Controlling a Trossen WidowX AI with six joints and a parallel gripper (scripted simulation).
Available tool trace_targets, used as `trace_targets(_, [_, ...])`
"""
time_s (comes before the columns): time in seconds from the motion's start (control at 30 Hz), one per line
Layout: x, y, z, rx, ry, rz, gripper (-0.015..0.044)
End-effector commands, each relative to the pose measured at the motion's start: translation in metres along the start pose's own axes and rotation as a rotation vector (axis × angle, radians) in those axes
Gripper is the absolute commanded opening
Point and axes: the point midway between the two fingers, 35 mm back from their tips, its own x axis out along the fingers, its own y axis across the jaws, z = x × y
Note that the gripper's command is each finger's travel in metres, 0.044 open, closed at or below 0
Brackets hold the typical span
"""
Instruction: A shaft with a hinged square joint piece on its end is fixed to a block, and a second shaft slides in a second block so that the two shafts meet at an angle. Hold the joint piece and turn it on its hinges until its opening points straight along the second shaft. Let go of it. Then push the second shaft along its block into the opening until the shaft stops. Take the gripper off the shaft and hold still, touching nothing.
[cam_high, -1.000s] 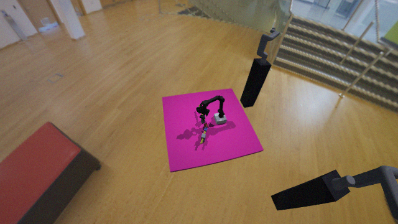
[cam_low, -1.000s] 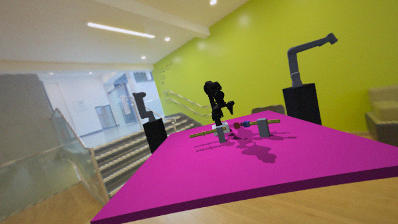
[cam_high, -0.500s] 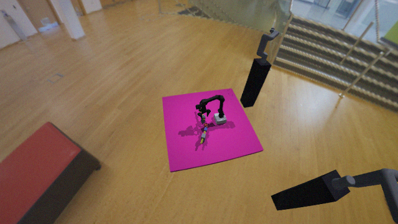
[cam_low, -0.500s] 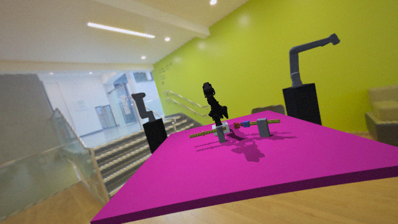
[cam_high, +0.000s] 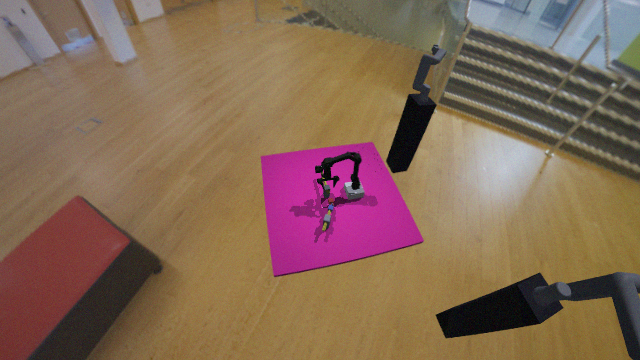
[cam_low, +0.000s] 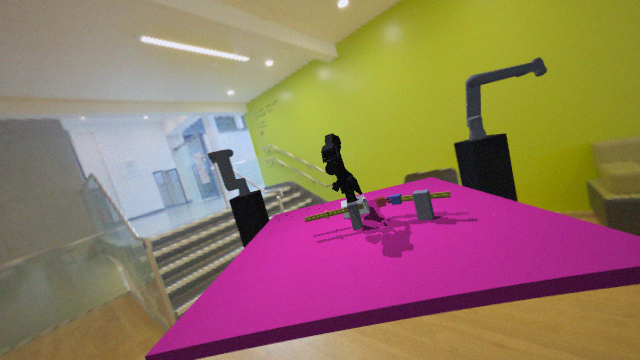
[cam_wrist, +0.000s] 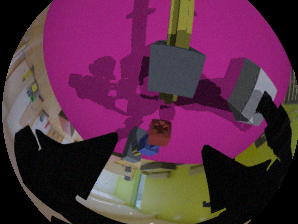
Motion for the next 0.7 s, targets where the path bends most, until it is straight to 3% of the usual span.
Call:
trace_targets(0.0, [0.000,-0.001,0.000,0.015,0.009,0.006,0.0440])
trace_targets(0.67, [-0.034,0.015,0.064,-0.519,-0.185,0.004,0.0440])
